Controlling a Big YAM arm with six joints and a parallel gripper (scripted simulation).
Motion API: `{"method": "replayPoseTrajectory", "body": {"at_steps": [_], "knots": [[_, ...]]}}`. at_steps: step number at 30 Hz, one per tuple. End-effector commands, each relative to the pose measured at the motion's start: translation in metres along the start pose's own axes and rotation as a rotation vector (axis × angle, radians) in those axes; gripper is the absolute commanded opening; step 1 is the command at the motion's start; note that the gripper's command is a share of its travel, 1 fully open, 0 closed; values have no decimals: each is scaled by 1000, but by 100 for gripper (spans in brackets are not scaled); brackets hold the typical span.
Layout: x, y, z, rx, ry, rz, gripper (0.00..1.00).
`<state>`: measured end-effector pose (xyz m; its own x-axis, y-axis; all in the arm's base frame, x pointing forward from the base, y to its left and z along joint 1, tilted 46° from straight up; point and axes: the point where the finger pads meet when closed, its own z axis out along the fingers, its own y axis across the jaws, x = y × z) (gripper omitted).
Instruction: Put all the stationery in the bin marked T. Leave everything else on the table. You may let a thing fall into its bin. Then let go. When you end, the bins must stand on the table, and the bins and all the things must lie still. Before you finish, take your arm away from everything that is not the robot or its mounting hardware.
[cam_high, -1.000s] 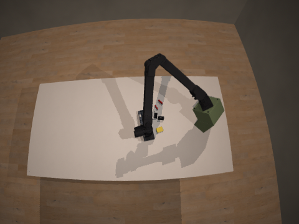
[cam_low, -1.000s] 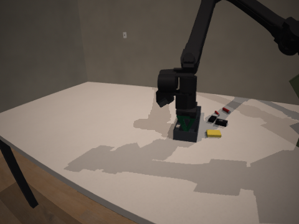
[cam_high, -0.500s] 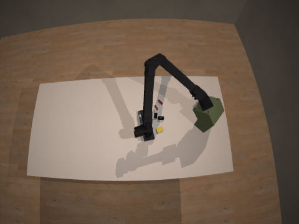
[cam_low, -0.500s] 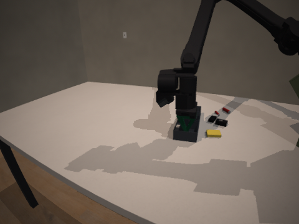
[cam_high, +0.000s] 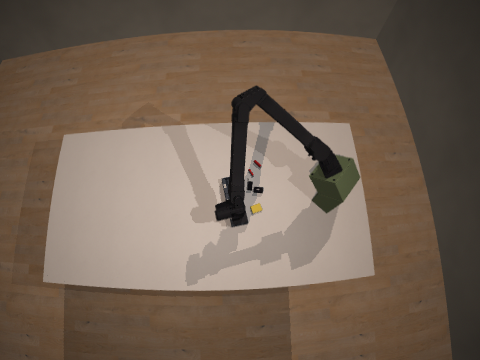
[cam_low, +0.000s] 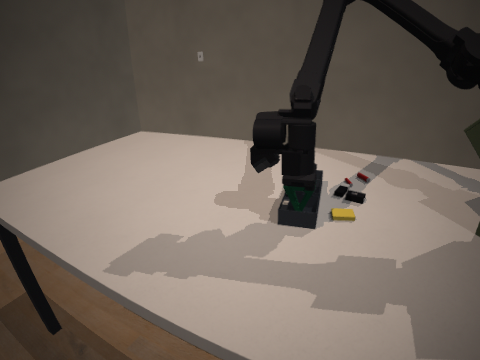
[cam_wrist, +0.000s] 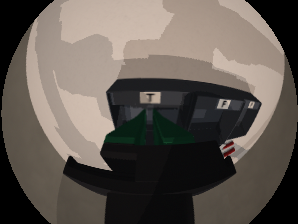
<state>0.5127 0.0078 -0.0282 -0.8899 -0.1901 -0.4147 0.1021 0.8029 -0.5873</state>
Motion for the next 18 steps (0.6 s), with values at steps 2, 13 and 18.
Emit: {"method": "replayPoseTrajectory", "body": {"at_steps": [2,13,18], "knots": [[-12,-8,3,3,-19,21,9],[-13,-9,3,3,-19,21,9],[-15,-13,-3,4,-24,26,9]]}}
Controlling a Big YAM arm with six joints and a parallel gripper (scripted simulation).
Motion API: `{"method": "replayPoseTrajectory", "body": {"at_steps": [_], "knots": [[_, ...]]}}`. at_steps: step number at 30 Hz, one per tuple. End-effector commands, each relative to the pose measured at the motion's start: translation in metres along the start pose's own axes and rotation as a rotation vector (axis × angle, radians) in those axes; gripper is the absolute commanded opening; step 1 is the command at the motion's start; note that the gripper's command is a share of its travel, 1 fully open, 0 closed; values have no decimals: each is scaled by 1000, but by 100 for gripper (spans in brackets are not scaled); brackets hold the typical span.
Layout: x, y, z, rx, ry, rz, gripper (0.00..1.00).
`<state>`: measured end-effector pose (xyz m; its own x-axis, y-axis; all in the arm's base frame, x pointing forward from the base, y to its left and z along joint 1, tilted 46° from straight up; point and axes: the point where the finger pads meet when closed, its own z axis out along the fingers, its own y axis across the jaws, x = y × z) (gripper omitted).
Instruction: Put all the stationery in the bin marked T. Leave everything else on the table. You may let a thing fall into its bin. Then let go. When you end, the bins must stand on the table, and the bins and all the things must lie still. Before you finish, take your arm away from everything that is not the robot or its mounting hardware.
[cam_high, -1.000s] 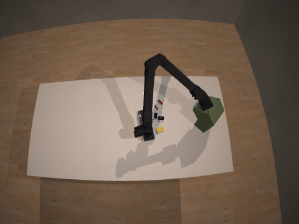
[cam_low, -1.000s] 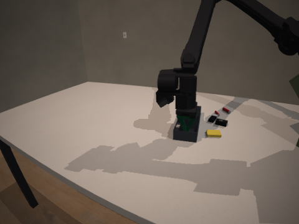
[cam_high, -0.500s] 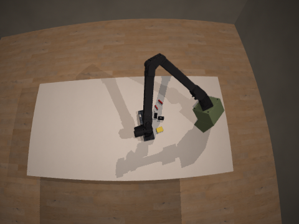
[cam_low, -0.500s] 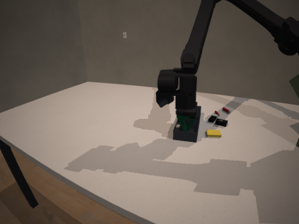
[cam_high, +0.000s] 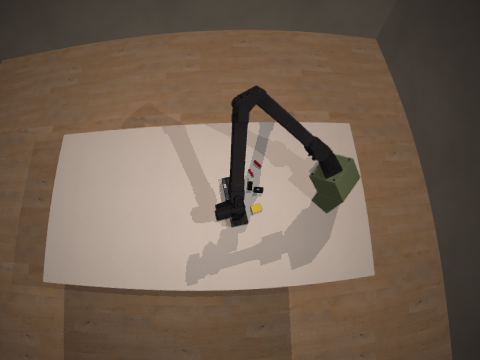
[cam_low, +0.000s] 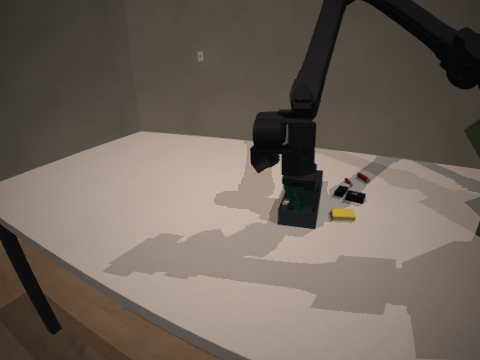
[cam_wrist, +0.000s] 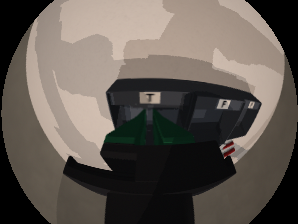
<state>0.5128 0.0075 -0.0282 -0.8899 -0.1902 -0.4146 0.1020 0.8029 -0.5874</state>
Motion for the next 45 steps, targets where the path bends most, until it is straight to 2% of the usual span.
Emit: {"method": "replayPoseTrajectory", "body": {"at_steps": [1,5,10,11,13,16,23,28,29,36,38,40,42,45], "knots": [[-13,-14,-6,5,-16,27,9],[-10,1,-21,-8,-28,8,9],[-8,1,-25,-8,-26,6,9],[-1,8,-19,-8,-8,-10,9],[-8,1,-29,-8,-26,6,9],[-12,1,-34,-8,-31,10,9],[-8,1,-42,-8,-26,6,9],[0,9,-35,-8,-6,-13,9],[-9,2,-48,-8,-29,8,9],[-13,1,-75,-10,-35,15,9],[-13,2,-76,-10,-36,15,9],[-1,10,-65,-7,-8,-10,9],[3,0,-56,5,12,6,9],[3,-2,-58,4,9,9,9]]}}
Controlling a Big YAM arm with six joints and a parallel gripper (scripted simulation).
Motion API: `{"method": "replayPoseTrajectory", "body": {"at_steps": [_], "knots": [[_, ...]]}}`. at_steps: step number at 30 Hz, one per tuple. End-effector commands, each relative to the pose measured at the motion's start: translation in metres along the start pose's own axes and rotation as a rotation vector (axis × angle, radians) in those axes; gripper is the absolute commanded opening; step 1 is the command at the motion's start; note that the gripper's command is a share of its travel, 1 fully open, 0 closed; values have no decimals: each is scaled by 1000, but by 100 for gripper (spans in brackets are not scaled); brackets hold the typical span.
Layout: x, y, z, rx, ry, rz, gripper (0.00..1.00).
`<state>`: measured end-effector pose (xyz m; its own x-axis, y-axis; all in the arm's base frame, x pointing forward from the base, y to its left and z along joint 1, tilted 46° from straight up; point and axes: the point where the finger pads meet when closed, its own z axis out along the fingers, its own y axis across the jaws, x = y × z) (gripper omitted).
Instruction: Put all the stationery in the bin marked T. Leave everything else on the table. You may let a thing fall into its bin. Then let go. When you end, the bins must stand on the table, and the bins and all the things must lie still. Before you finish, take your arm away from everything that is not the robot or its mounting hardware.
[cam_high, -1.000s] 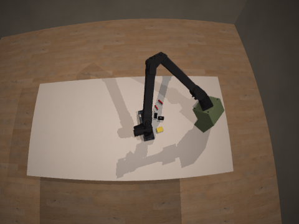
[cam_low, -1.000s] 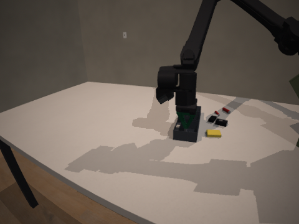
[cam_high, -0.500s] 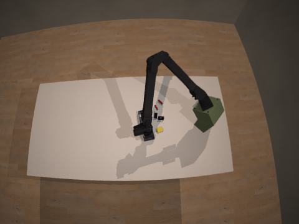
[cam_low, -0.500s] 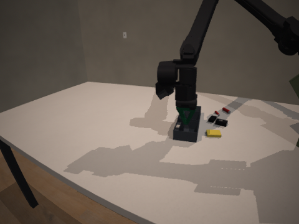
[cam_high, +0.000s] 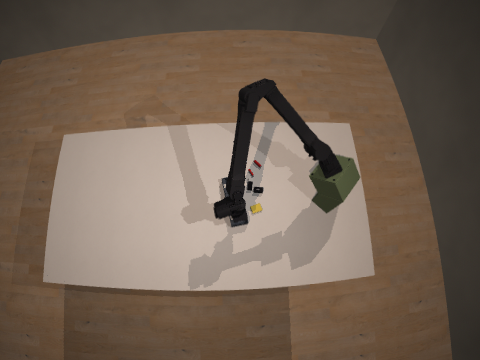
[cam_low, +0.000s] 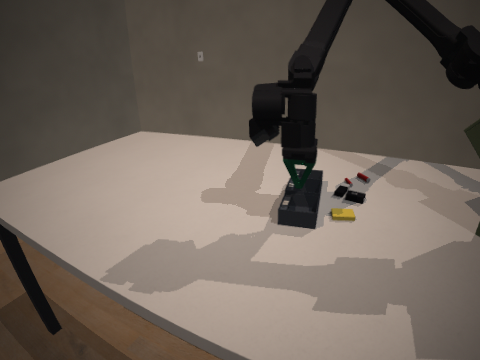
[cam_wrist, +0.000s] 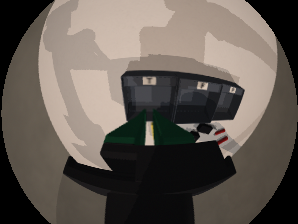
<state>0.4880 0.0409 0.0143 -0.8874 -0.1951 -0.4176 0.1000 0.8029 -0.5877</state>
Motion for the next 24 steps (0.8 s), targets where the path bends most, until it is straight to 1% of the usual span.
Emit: {"method": "replayPoseTrajectory", "body": {"at_steps": [1,2,4,6,14,16,17,18,19,20,22,23,24], "knots": [[4,-3,1,5,13,14,9],[-5,3,-23,-8,-22,10,9],[-9,3,-41,-10,-29,17,9],[-19,2,-61,-14,-42,30,9],[-20,2,-130,-20,-44,36,9],[-20,2,-130,-20,-44,36,9],[-13,9,-129,-11,-24,13,9],[-14,9,-138,-12,-24,14,9],[-19,1,-156,-22,-44,37,9],[-19,1,-158,-23,-44,37,9],[-17,4,-155,-19,-37,30,9],[-11,7,-150,-13,-24,14,9],[-8,3,-143,-4,-9,19,9]]}}
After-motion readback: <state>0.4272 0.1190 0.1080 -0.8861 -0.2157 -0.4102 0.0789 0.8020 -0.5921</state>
